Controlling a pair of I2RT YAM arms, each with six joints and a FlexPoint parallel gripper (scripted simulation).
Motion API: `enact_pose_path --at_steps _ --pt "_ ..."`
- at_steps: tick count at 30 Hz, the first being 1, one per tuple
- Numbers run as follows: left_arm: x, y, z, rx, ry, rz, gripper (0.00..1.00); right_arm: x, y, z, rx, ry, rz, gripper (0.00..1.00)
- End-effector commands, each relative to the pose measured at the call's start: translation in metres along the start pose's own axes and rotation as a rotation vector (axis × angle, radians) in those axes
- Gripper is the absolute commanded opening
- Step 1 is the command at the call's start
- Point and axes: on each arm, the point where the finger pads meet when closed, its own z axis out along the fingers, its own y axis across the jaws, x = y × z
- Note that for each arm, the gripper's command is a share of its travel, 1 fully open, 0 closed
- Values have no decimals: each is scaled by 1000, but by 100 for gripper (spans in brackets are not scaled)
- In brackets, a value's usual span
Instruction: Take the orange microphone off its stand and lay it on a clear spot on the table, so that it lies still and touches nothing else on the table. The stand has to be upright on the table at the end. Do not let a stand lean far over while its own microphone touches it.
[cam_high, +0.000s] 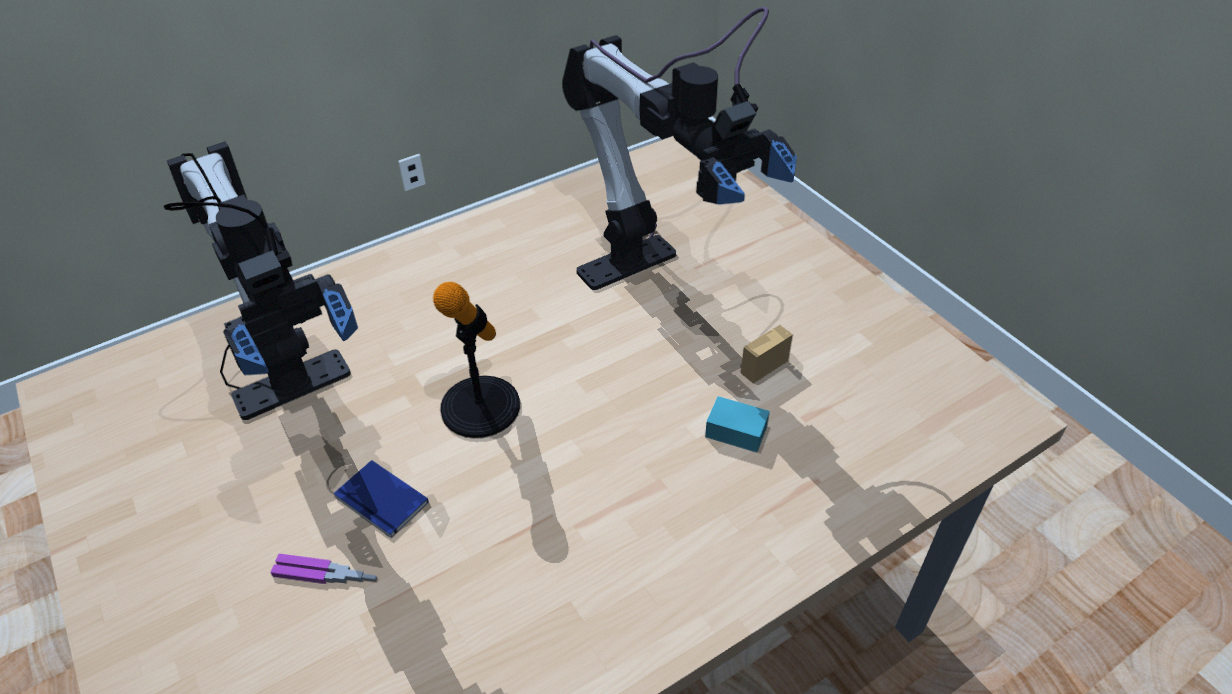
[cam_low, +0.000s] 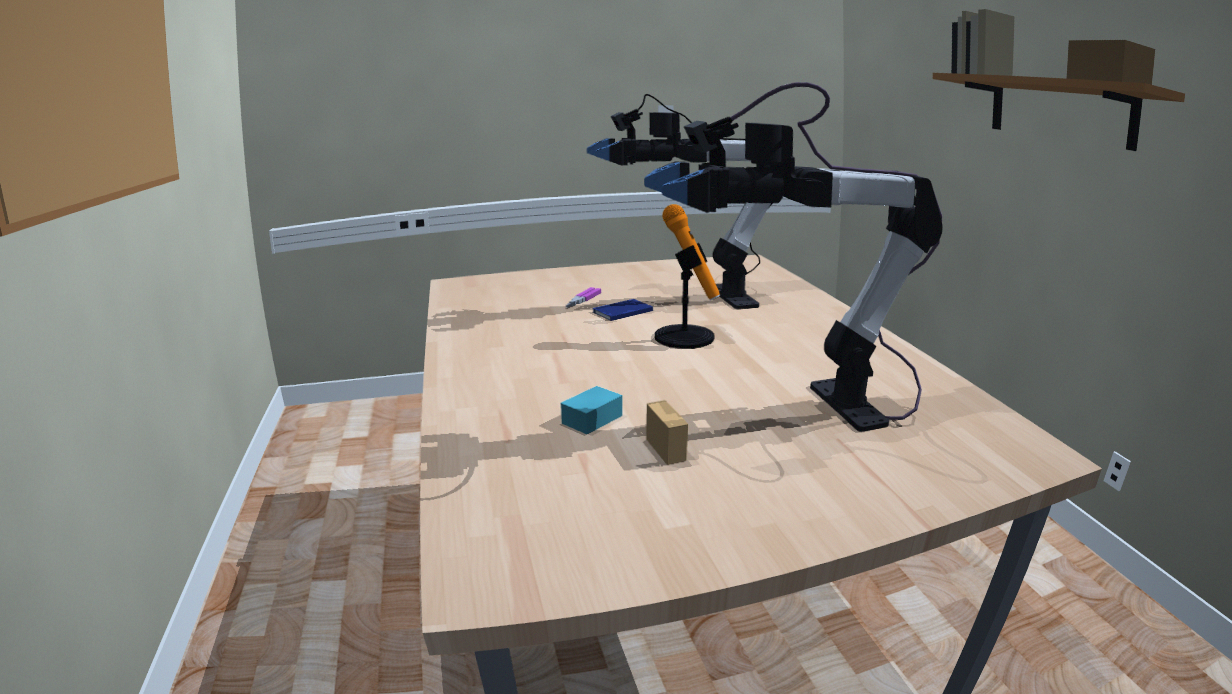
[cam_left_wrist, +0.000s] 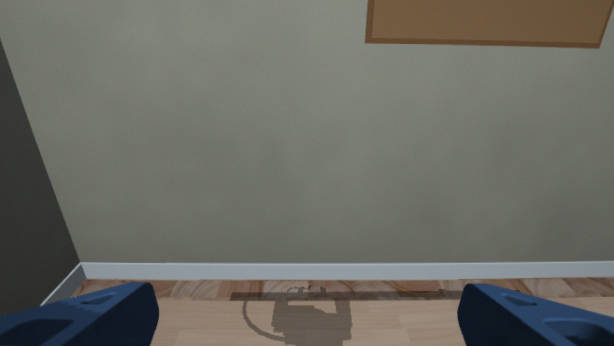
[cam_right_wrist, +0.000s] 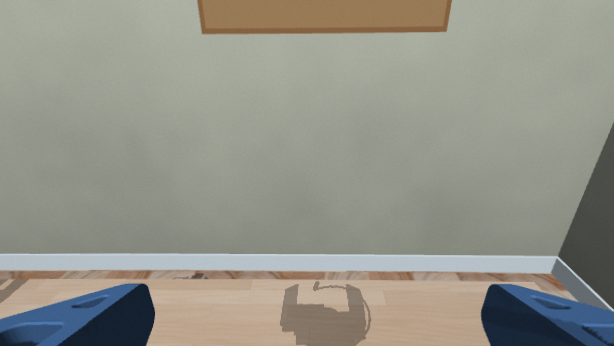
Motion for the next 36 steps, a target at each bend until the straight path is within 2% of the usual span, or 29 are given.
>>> enact_pose_path --at_steps 1,11,12,32,33,36 --pt "-29 -1 -4 -3 -72 5 32 -16 -5 -4 13 -31 -4 100" --pt "-32 -1 -5 0 -79 5 32 -17 -5 -4 13 -33 -4 100" --pt "-32 -1 -5 0 -79 5 32 -17 -5 -4 13 -33 -4 32" --pt "-32 -1 -5 0 -79 5 32 -17 -5 -4 13 -33 -4 32" --pt "-13 -10 4 36 -13 -18 32 -17 -5 -4 13 -33 -4 32" --pt "-5 -16 7 61 20 -42 32 -17 -5 -4 13 -33 -4 32"
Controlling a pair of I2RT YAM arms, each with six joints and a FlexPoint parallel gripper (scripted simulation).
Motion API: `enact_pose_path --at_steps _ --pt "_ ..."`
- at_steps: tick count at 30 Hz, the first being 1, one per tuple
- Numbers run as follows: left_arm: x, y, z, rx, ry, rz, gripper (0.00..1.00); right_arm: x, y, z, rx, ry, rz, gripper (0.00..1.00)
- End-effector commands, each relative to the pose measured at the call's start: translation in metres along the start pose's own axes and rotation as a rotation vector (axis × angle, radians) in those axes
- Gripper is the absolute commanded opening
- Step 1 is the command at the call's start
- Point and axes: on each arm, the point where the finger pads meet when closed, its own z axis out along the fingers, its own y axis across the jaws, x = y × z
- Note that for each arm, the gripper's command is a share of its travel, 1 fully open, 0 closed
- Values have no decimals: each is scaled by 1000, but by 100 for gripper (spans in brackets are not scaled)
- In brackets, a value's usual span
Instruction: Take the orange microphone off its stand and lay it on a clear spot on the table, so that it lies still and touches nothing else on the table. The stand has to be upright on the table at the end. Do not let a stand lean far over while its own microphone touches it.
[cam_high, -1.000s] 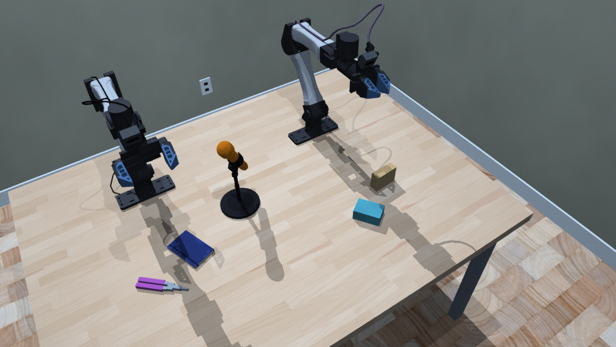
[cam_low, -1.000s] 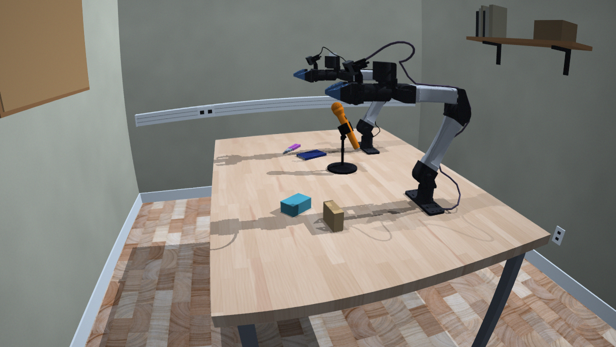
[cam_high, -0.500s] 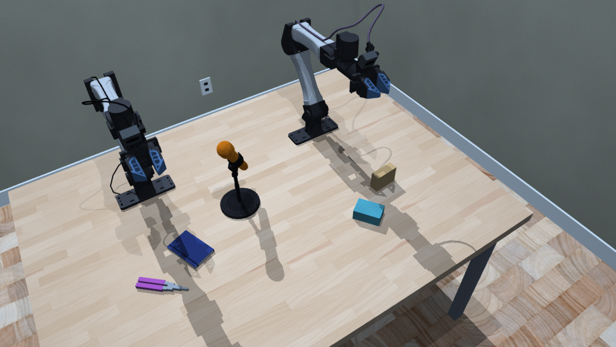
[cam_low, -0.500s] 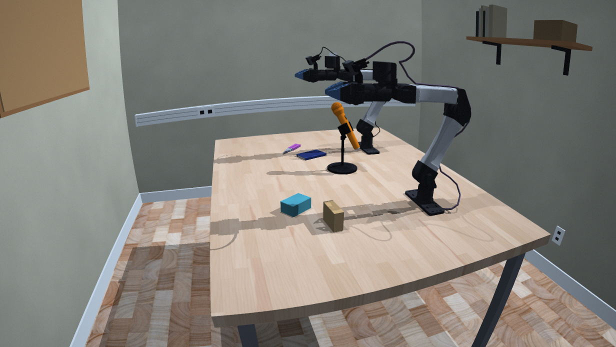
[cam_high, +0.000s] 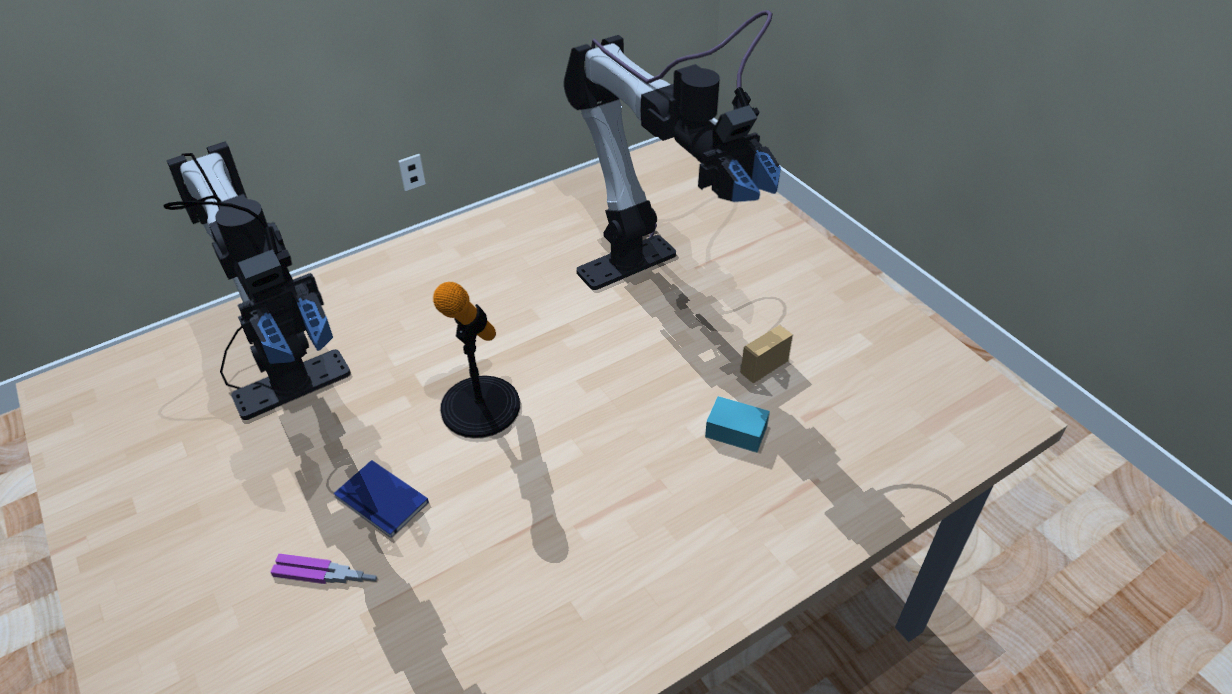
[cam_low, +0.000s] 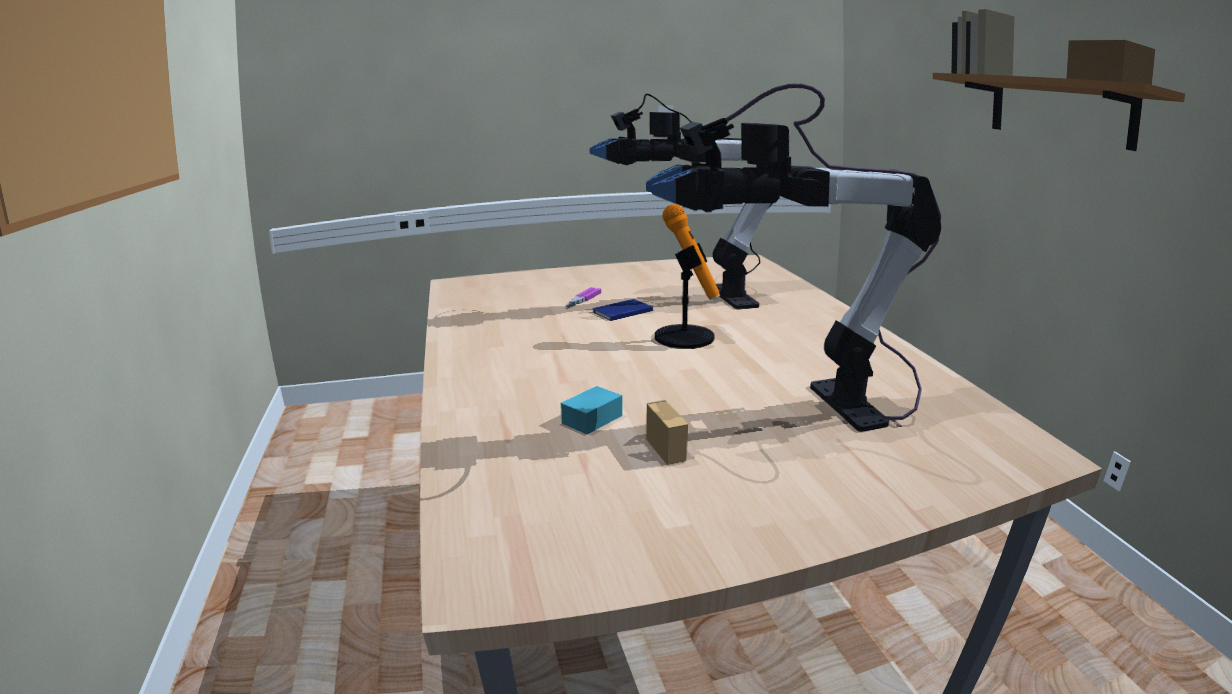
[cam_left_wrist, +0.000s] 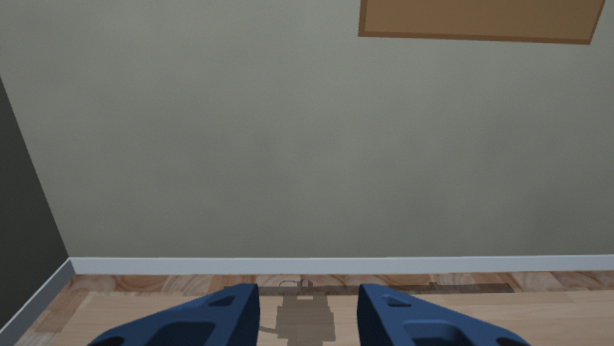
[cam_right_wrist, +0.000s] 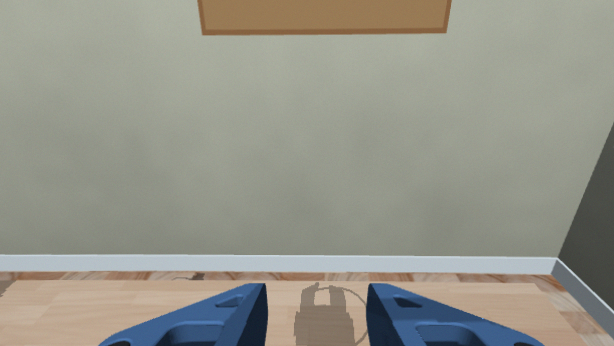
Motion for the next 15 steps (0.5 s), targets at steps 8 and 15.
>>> enact_pose_path --at_steps 8,15 --pt "19 -46 20 178 155 -147 32 -16 -5 -4 13 -30 -3 32" --pt "53 -84 34 290 329 -252 32 -16 -5 -4 13 -30 -3 32"
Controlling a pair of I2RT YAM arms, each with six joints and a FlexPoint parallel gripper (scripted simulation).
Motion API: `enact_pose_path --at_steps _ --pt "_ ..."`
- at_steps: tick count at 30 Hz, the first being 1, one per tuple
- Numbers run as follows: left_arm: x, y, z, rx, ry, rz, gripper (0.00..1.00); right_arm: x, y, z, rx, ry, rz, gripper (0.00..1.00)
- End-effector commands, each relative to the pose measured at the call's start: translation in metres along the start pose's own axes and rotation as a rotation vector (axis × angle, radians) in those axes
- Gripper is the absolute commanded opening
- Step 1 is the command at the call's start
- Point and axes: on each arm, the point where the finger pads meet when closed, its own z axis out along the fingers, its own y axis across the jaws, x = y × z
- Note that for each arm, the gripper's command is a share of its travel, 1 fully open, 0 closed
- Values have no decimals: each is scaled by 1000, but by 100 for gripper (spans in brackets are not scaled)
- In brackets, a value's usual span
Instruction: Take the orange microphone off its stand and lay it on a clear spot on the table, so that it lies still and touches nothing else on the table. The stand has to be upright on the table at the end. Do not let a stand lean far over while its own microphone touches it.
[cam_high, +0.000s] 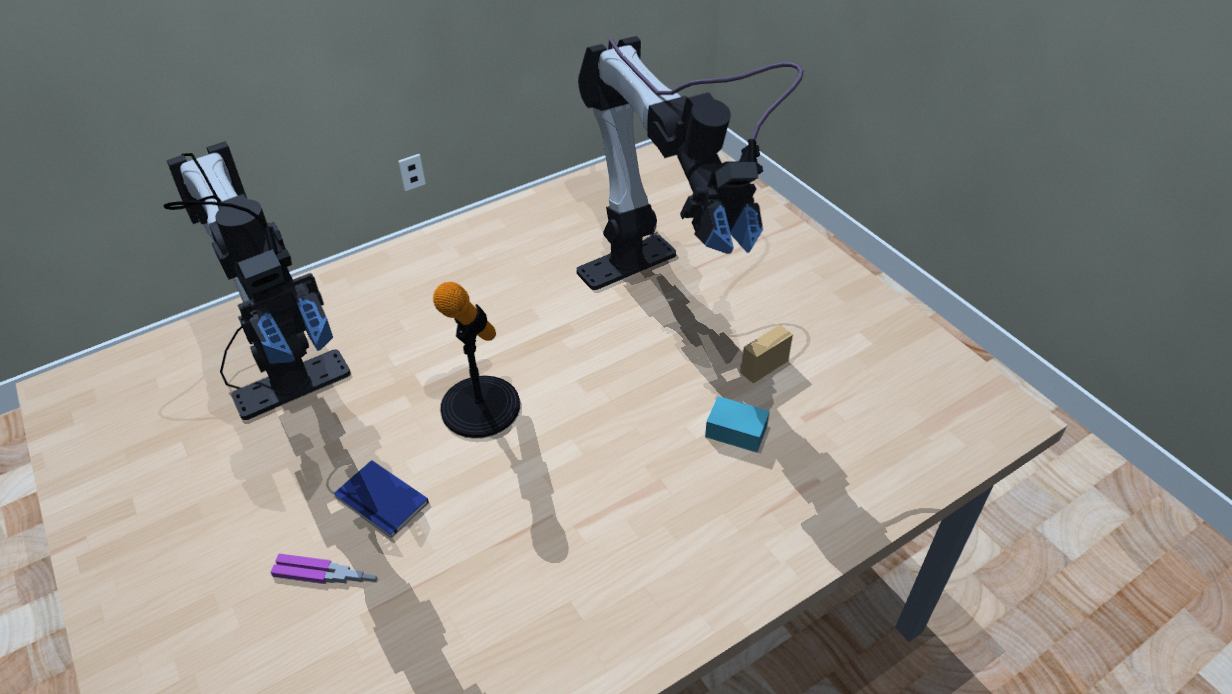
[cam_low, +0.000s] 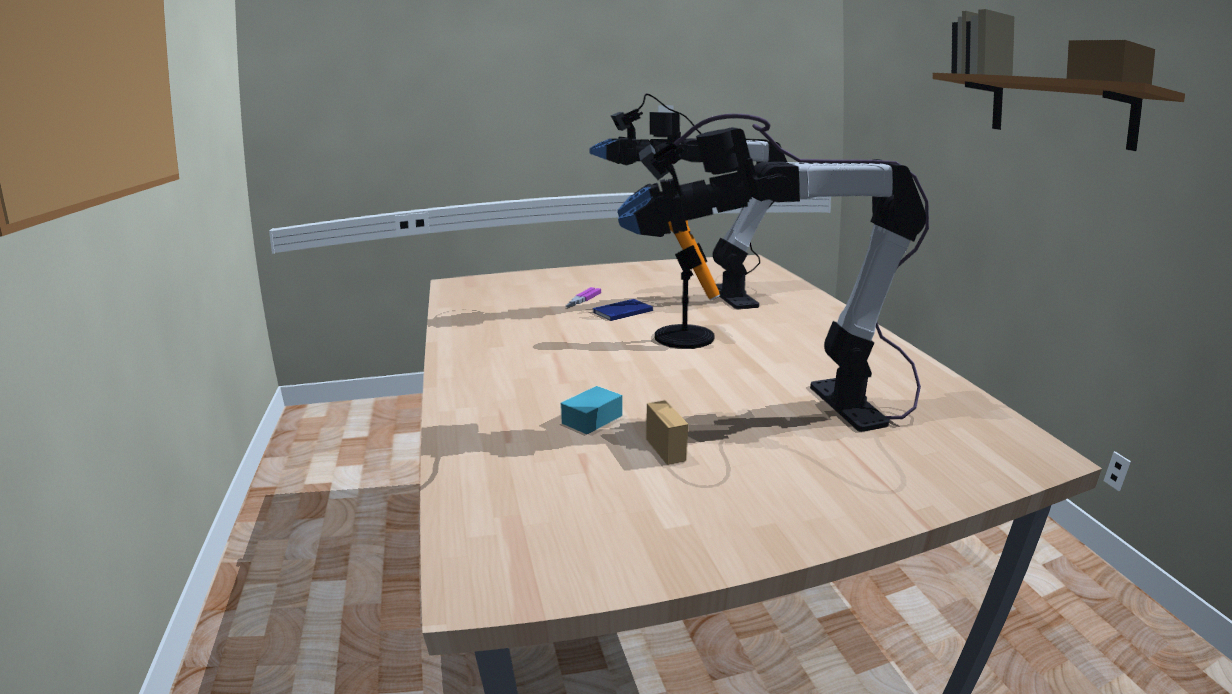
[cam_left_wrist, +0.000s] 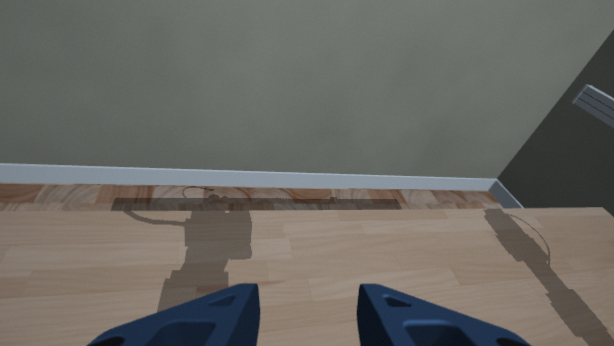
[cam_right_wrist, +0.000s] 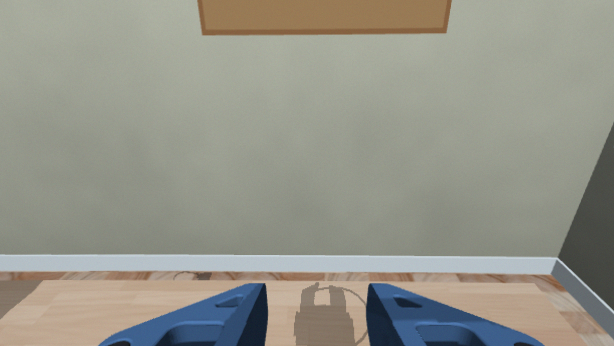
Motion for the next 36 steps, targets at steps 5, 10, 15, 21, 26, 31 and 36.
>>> enact_pose_path --at_steps 5,10,15,21,26,31,36 --pt "15 -31 16 116 132 -113 32 -16 -5 -4 13 -30 -3 32" --pt "43 -52 31 181 273 -198 32 -16 -5 -4 13 -30 -3 32" --pt "71 -74 42 232 416 -284 32 -16 -5 -4 13 -30 -3 32" --pt "89 -89 46 260 518 -348 32 -16 -5 -4 13 -30 -3 32" --pt "122 -113 52 289 686 -440 32 -16 -5 -4 13 -30 -3 32" --pt "151 -138 51 304 856 -534 32 -16 -5 -4 13 -30 -3 32" --pt "174 -156 48 301 994 -609 32 -16 -5 -4 13 -30 -3 32"
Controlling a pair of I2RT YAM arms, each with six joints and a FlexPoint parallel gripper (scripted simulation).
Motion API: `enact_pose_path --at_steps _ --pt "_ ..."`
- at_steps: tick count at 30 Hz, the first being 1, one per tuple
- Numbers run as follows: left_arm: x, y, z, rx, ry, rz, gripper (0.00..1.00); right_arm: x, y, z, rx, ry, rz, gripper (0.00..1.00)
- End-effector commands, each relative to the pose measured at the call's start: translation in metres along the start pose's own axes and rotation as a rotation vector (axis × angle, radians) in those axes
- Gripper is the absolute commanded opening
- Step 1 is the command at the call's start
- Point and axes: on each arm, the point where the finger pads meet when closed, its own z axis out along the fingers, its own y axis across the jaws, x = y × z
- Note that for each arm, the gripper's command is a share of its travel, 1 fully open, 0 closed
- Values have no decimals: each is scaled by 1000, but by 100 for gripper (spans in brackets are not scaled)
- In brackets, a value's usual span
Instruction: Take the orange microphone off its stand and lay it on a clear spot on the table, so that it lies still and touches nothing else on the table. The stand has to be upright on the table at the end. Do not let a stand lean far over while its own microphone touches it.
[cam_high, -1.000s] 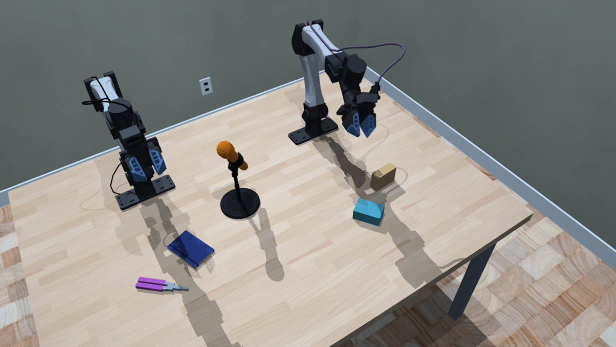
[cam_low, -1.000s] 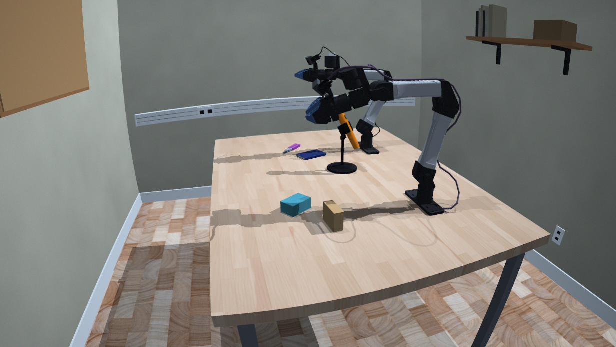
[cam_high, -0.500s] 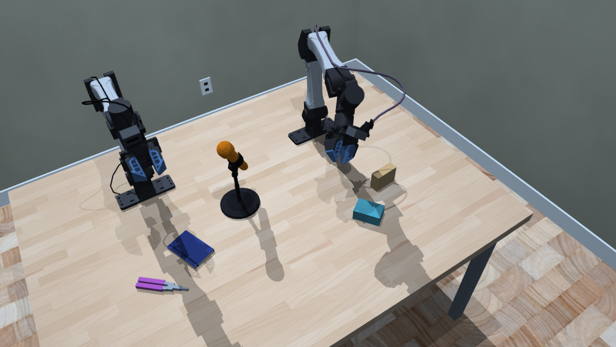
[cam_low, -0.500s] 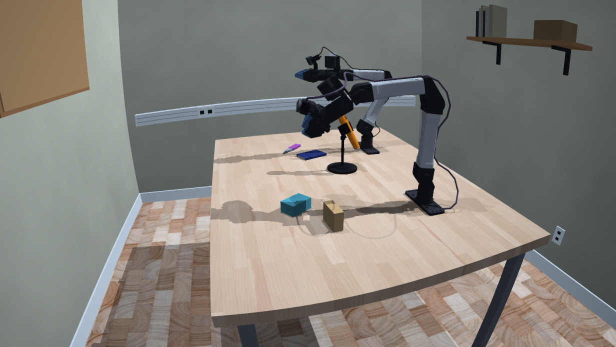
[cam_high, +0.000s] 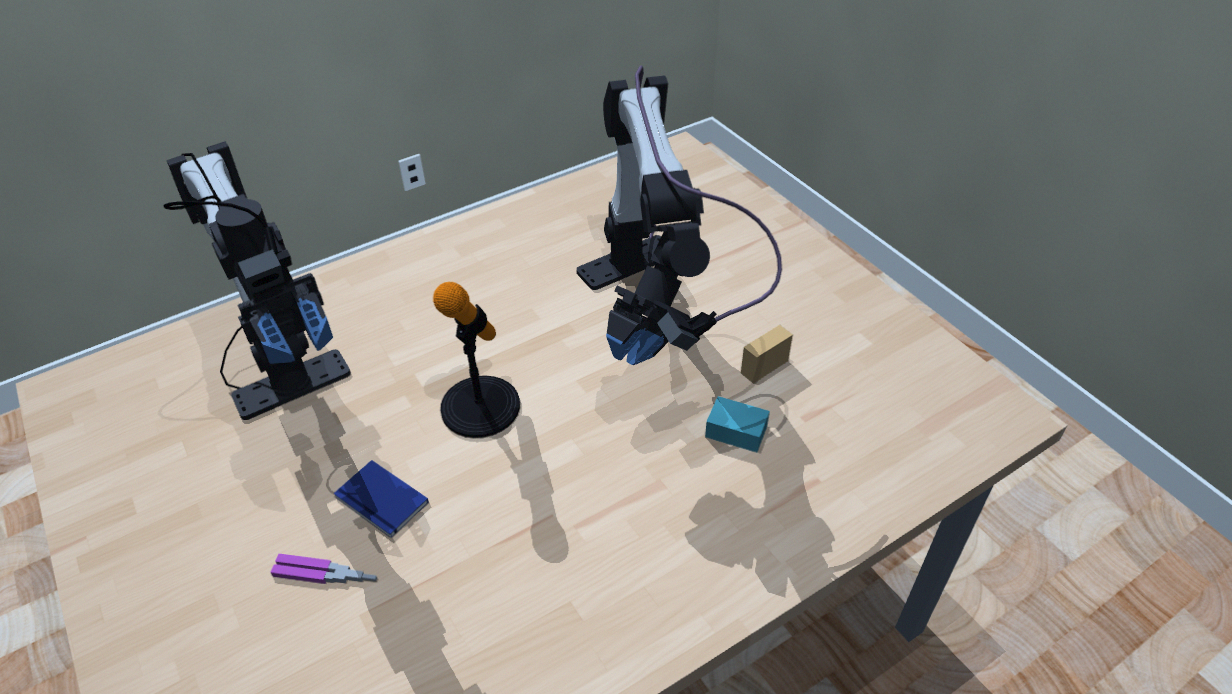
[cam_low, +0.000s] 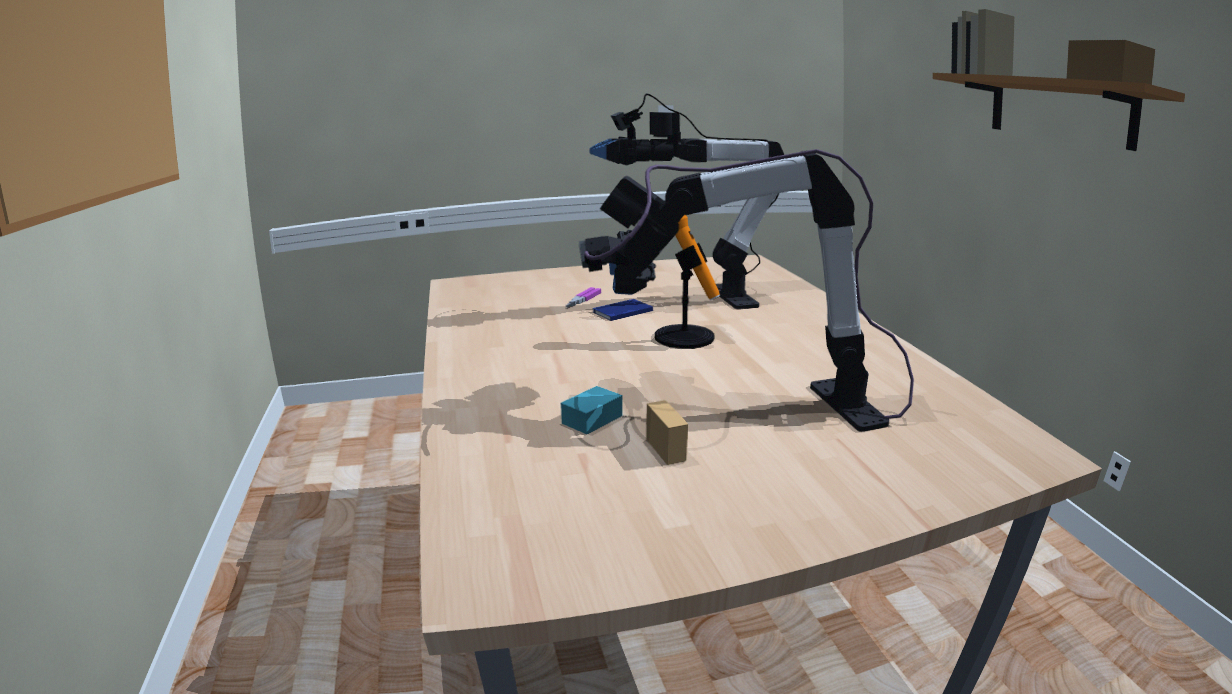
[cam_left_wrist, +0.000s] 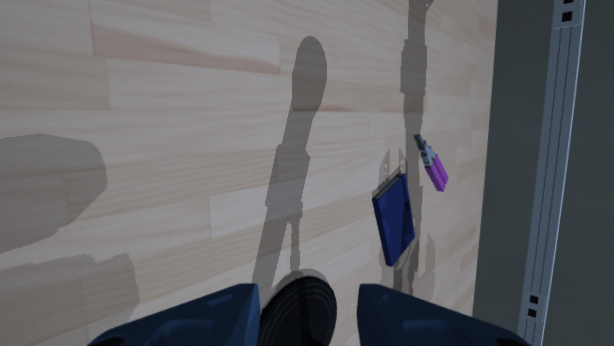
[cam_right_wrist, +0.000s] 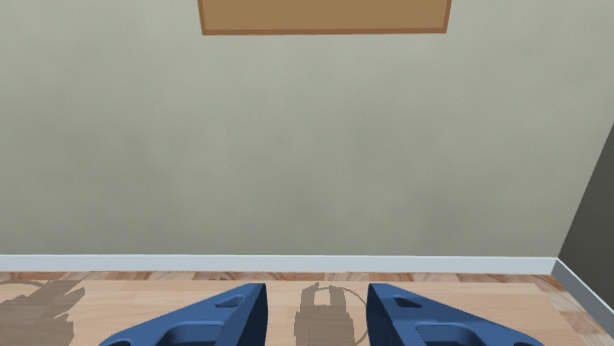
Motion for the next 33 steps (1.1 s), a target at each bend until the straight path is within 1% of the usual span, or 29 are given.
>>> enact_pose_path --at_steps 1,2,3,9,16,18,19,26,33 --pt "11 -16 1 33 83 -70 32 -16 -5 -4 13 -30 -3 32" --pt "12 -18 1 35 96 -83 32 -16 -5 -4 13 -30 -3 32" --pt "19 -17 10 29 137 -112 32 -16 -5 -4 13 -30 -3 32" --pt "54 -21 39 3 333 -272 32 -16 -5 -4 13 -30 -3 32" --pt "97 -27 68 -63 560 -480 32 -16 -5 -4 13 -30 -3 32" --pt "97 -27 68 -63 560 -480 32 -16 -5 -4 13 -30 -3 32" --pt "103 -29 71 -74 590 -508 32 -16 -5 -4 13 -30 -3 32" --pt "149 -34 94 -198 810 -750 32 -16 -5 -4 13 -30 -3 32" --pt "193 -42 113 -367 1006 -1010 32 -16 -5 -4 13 -30 -3 32"
